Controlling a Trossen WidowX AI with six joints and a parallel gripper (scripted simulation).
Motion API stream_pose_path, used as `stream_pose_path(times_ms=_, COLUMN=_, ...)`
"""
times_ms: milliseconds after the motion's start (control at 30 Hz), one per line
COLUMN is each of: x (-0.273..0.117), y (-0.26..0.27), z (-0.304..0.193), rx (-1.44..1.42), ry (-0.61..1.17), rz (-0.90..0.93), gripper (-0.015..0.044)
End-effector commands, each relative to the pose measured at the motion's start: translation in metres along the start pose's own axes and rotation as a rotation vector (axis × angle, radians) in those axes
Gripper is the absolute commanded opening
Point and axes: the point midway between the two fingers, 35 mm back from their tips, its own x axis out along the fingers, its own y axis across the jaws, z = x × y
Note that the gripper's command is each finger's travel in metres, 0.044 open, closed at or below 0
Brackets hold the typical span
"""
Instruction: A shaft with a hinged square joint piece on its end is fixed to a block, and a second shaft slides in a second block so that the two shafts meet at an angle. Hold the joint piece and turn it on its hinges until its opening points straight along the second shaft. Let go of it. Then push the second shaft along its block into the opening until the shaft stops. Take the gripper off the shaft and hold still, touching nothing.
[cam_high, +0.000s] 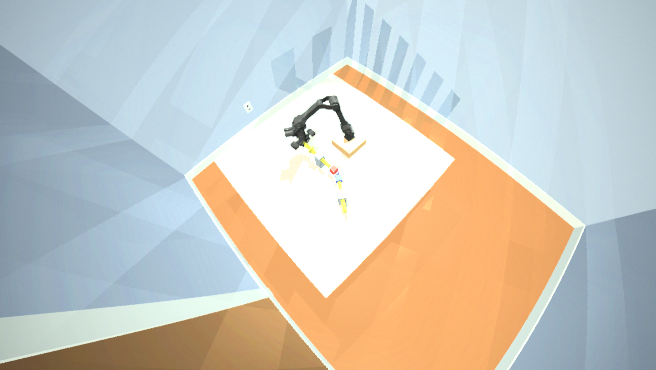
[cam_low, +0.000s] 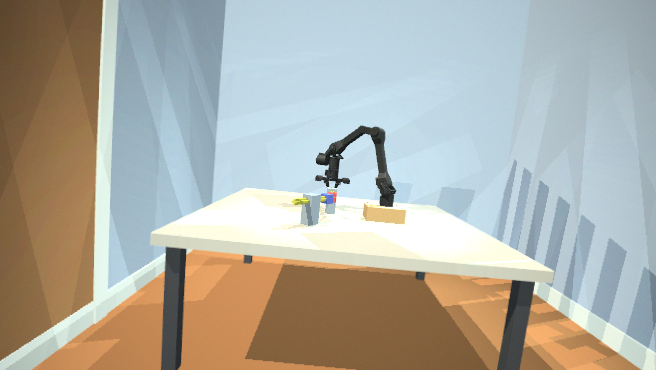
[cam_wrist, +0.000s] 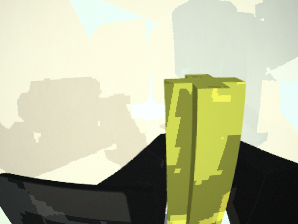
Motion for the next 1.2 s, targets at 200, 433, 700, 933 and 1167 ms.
stream_pose_path(times_ms=200, x=0.003, y=0.0, z=-0.016, rx=0.002, ry=0.004, rz=0.0, gripper=0.0)
stream_pose_path(times_ms=433, x=0.003, y=0.0, z=-0.026, rx=0.002, ry=0.005, rz=0.0, gripper=0.0)
stream_pose_path(times_ms=700, x=0.003, y=0.0, z=-0.038, rx=0.002, ry=0.006, rz=0.0, gripper=0.0)
stream_pose_path(times_ms=933, x=0.003, y=0.0, z=-0.048, rx=0.002, ry=0.006, rz=0.0, gripper=0.0)
stream_pose_path(times_ms=1167, x=0.003, y=0.0, z=-0.056, rx=0.002, ry=0.007, rz=0.0, gripper=0.0)
